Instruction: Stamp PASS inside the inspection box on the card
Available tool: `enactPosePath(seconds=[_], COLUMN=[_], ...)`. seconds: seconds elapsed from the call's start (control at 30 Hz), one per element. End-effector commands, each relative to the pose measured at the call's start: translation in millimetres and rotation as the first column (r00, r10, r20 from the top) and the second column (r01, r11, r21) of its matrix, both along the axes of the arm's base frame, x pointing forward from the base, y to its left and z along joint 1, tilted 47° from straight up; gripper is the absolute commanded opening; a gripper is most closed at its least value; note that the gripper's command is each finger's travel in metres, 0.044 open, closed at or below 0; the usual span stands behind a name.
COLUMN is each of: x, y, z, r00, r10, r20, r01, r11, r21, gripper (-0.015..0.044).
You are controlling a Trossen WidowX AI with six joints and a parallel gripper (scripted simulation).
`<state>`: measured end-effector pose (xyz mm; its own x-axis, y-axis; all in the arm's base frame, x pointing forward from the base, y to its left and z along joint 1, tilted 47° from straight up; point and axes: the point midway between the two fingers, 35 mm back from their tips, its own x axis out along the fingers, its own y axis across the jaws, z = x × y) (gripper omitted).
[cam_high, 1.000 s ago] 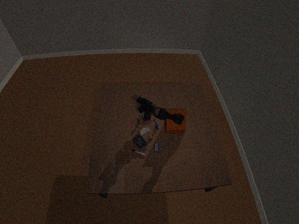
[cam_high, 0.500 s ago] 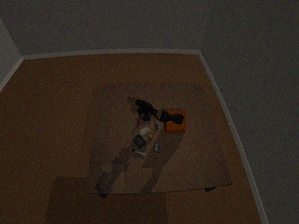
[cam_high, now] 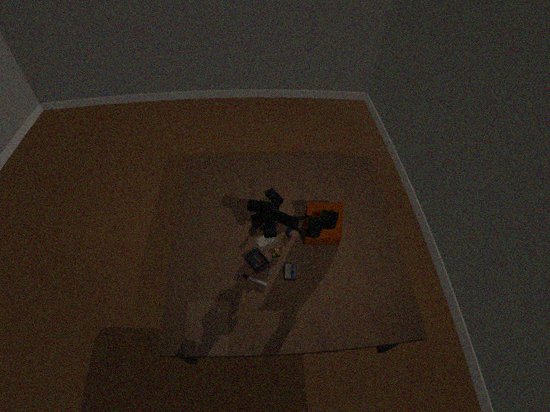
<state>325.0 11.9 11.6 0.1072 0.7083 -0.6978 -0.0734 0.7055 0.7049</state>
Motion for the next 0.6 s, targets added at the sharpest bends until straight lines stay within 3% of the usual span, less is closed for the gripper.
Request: enactPosePath(seconds=[0.0, 0.57], x=[-2.2, -0.5], y=[10.3, 16.4], z=[9.6, 3.2], r00=[1.000, 1.000], r10=[0.001, 0.001], r20=[-0.002, -0.001], r01=[-0.001, -0.001], r11=[1.000, 1.000], r21=[0.009, 0.008], gripper=[0.0000, 0.0000])
